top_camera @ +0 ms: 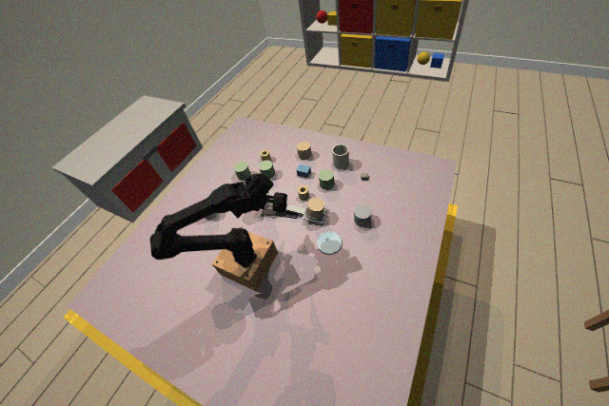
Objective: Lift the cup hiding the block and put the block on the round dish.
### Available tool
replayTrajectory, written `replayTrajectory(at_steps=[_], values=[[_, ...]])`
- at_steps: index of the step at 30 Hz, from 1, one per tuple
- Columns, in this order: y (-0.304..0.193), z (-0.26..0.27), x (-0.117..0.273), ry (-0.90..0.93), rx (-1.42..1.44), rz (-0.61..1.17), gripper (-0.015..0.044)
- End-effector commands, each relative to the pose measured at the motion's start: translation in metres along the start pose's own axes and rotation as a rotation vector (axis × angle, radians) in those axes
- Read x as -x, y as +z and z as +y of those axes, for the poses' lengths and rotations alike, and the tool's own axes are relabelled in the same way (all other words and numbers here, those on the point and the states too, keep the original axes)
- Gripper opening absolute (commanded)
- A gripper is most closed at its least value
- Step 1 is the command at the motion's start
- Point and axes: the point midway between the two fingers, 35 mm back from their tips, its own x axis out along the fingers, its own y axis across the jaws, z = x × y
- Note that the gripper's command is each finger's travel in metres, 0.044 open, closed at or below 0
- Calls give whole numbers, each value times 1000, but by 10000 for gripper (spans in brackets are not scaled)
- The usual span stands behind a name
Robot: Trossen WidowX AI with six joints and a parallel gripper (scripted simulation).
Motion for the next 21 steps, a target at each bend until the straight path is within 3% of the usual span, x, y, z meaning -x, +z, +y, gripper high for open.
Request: replayTrajectory(at_steps=[1,21], values=[[-1,4,0,17,8,-1,440],[24,-47,-29,-53,-587,263,440]])
